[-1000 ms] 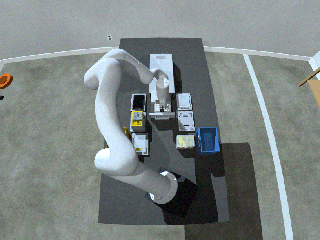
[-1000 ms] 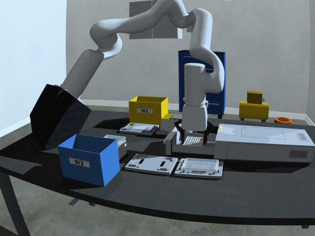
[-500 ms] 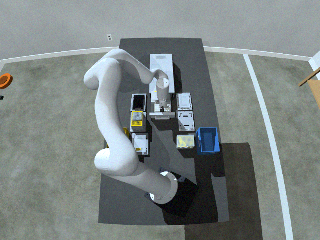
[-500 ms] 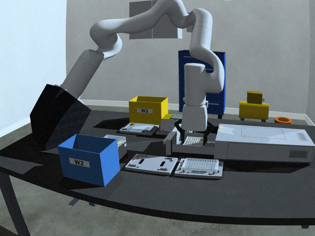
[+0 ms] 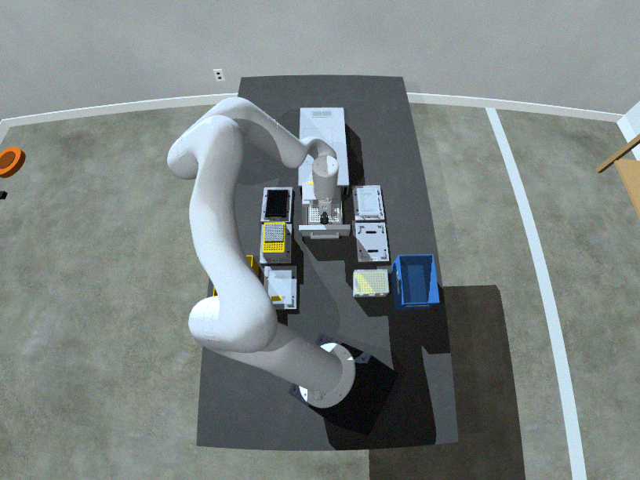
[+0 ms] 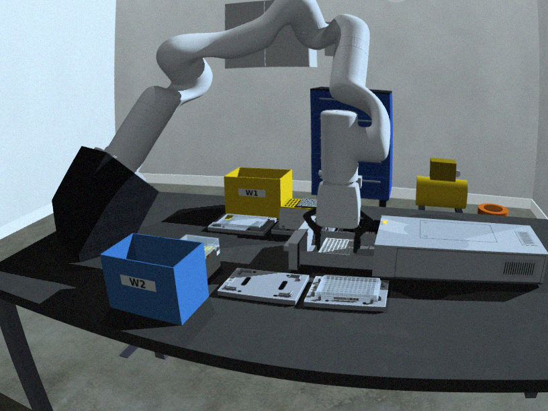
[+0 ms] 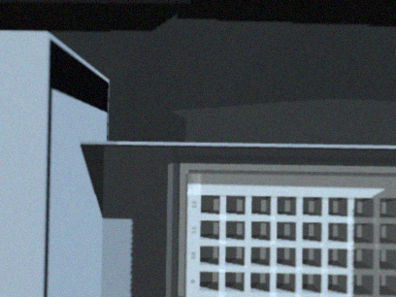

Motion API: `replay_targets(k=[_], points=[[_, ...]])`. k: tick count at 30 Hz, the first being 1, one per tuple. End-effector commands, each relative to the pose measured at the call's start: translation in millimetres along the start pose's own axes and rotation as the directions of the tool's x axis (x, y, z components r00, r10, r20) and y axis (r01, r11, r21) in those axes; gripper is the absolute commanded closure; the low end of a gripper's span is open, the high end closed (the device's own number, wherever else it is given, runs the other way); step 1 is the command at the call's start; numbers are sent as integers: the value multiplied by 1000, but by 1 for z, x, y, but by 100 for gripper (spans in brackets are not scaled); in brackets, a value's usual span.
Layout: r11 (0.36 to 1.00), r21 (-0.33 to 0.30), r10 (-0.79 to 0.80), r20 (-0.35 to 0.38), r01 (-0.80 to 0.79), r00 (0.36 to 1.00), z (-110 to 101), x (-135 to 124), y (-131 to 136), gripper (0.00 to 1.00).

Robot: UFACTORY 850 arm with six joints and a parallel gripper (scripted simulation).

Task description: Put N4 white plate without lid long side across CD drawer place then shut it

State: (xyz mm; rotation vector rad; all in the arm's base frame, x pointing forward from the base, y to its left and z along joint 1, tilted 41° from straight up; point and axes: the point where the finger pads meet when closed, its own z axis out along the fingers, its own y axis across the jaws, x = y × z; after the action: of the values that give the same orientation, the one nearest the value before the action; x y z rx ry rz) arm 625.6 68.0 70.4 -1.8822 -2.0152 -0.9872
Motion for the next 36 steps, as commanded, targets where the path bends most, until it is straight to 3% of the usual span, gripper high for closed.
replay_targets(k=[1,29,30,36], points=[[1000,-2,0,0,0,1000,-1,0,1,100],[1000,-2,0,0,0,1000,-1,0,1,100],[1000,-2,0,0,0,1000,0,0,1,0],[1000,-2,0,0,0,1000,0,0,1,0]])
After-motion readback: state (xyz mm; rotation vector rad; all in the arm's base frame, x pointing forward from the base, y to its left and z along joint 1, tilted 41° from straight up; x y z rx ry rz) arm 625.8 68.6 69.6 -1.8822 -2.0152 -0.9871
